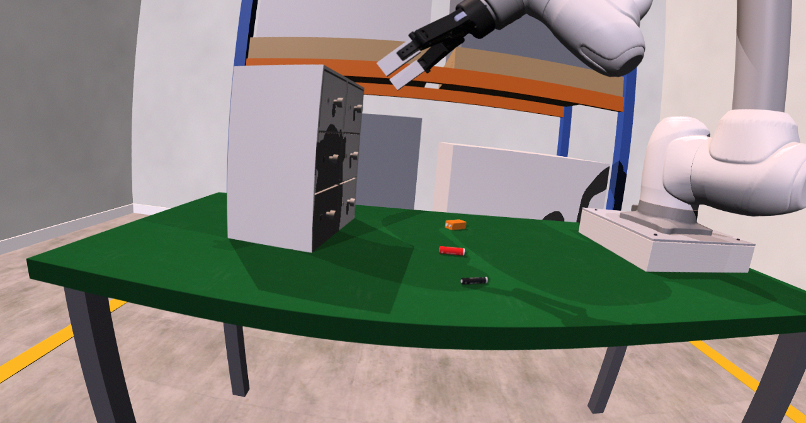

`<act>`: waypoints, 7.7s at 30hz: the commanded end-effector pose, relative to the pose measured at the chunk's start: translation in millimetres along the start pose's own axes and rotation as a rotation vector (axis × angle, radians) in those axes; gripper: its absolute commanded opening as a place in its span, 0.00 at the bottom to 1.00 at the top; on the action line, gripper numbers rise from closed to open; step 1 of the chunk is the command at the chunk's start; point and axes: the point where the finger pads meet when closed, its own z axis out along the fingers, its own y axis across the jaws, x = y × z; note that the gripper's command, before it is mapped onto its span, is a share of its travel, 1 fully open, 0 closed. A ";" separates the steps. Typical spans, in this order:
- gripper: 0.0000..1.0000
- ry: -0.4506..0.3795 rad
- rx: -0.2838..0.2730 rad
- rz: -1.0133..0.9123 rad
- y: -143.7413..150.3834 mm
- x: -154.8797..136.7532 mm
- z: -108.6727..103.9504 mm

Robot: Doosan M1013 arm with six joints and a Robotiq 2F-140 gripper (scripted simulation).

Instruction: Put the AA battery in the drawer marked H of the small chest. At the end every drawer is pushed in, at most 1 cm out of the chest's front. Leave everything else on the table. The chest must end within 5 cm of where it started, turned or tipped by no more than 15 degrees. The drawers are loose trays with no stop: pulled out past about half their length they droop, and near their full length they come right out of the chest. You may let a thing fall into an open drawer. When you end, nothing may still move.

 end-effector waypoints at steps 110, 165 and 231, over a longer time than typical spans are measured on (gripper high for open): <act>1.00 0.548 -0.035 -0.002 2.3 -2.4 51.0; 1.00 0.192 -0.036 0.004 1.5 -0.5 14.8; 1.00 -0.797 -0.030 0.021 -2.3 5.0 -86.3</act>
